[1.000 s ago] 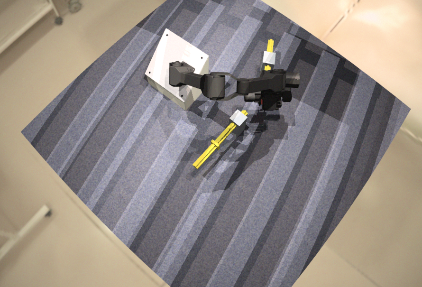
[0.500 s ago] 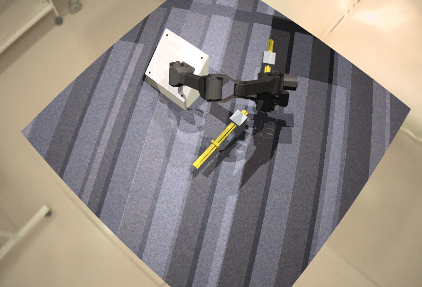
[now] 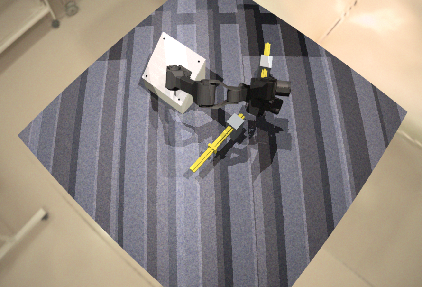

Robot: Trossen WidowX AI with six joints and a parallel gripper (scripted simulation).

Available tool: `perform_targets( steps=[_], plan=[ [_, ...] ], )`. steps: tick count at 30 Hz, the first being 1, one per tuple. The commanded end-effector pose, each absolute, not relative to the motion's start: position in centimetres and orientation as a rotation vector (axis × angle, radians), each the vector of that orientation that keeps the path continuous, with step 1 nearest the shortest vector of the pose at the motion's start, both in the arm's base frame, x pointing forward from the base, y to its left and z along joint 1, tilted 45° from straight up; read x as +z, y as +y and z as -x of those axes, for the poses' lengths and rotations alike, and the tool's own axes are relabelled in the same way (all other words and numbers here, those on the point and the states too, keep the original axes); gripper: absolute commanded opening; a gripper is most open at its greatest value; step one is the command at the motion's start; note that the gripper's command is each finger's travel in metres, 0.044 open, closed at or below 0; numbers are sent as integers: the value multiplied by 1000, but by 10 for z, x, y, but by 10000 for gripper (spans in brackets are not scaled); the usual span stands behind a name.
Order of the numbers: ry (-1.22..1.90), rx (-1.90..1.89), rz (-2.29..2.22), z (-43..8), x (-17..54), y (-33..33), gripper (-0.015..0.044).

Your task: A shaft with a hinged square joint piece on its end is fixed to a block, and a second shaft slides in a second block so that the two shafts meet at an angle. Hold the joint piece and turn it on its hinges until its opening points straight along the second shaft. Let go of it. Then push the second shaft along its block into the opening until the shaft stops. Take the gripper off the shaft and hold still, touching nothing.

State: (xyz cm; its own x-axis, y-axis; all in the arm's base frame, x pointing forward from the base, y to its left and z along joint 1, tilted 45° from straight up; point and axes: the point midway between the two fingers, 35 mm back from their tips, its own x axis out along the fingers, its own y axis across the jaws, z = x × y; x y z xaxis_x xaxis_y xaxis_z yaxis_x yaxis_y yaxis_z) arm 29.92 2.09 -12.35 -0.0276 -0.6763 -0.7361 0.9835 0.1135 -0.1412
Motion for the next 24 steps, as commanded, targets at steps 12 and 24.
perform_targets(
  steps=[12,24],
  plan=[
    [678,-1489,-747,-288,-126,18,0],
    [649,-1497,-805,-285,-127,17,0]
  ],
)
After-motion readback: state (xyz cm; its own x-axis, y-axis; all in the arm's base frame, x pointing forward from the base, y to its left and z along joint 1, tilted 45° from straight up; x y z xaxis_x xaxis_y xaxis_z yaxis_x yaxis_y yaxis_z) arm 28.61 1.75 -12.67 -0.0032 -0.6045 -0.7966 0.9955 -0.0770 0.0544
